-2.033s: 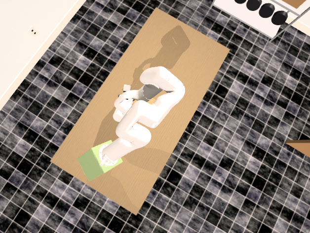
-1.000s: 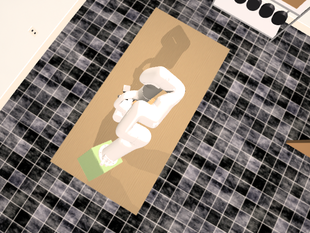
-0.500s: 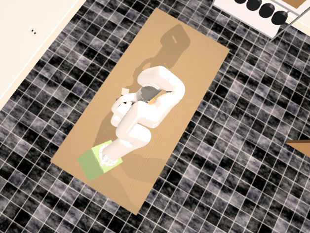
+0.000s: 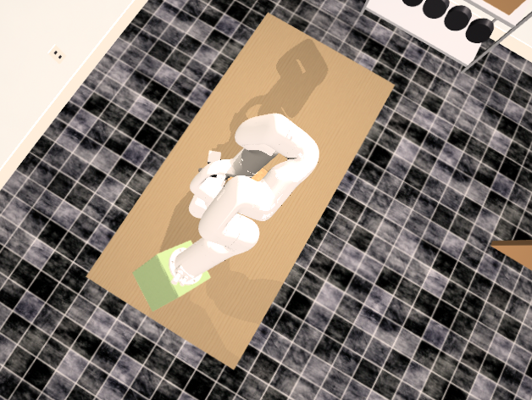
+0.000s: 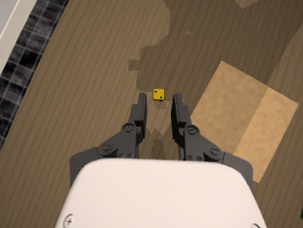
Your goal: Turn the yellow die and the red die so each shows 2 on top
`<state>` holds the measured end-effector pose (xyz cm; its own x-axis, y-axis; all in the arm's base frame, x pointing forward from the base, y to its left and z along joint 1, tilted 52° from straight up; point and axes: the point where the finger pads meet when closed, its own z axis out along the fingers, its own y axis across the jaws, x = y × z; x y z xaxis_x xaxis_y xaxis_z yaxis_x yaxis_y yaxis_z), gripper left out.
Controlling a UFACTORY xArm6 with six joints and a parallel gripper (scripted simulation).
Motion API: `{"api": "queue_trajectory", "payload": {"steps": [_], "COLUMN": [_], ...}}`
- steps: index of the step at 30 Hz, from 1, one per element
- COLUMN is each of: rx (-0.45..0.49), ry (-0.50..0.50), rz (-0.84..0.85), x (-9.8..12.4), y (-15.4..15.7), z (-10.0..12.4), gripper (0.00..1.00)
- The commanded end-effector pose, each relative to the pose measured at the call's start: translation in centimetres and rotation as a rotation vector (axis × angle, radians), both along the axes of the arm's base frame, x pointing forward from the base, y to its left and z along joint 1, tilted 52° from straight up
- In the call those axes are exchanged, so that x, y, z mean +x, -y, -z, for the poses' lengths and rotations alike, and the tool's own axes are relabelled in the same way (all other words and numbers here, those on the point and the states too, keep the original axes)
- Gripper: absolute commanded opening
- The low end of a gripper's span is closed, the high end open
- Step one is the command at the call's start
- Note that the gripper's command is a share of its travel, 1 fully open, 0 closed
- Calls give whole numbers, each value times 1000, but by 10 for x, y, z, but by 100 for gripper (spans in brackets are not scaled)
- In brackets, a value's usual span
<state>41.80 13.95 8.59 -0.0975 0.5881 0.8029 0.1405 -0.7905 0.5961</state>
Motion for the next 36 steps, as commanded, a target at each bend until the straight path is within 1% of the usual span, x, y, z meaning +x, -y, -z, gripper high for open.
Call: {"api": "queue_trajectory", "payload": {"steps": [1, 6, 12, 18, 23, 25, 28, 31, 36], "rx": [0, 0, 0, -1, -15, -15, -21, -41, -61], "ry": [0, 0, 0, -4, -52, -52, -124, -224, -319], "rz": [0, 0, 0, 3, 46, 46, 92, 171, 246], "x": [-12, -26, -32, -32, -29, -29, -29, -26, -24], "y": [-6, -13, -16, -16, -17, -17, -22, -26, -31], "z": [-11, -23, -28, -29, -31, -31, -35, -42, -48], "gripper": [31, 31, 31, 31, 31, 31, 31, 31, 31]}}
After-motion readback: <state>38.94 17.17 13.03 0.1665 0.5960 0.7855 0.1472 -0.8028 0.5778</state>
